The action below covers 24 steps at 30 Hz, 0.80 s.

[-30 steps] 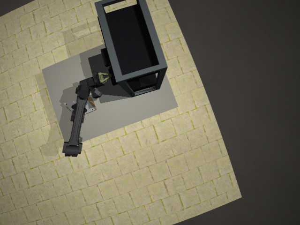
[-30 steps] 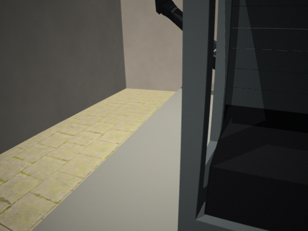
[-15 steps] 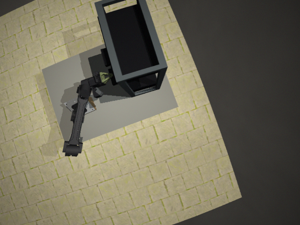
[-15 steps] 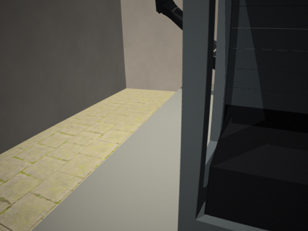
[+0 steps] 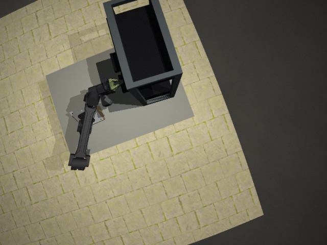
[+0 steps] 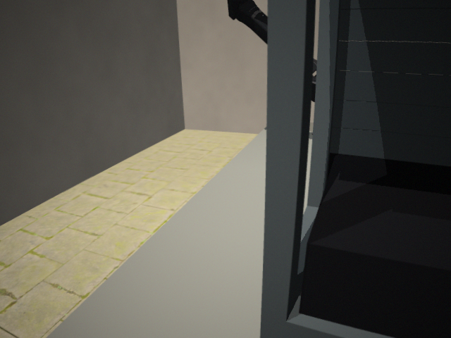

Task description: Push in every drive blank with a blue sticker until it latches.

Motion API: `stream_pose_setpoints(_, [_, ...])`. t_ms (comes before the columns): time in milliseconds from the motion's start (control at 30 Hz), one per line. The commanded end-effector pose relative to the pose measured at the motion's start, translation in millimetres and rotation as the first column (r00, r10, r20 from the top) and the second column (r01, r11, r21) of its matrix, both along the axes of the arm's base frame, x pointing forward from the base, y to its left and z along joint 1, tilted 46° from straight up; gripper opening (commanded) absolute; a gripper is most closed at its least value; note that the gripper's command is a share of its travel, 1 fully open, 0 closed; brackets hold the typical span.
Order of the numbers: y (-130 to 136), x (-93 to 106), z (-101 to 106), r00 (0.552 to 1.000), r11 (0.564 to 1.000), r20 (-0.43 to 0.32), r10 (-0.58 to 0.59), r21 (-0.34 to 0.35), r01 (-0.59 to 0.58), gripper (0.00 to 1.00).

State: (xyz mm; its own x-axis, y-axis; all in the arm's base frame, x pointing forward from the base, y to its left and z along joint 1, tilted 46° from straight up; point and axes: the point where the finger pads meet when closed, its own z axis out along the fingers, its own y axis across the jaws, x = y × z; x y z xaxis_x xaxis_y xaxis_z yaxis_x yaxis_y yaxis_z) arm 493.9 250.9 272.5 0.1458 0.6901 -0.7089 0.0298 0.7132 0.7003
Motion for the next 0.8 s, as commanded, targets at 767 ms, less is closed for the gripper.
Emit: stream_pose_setpoints(767, [-15.3,39.2,4.2,0.999,0.999,0.008,-0.044,0.022,0.044,0.0])
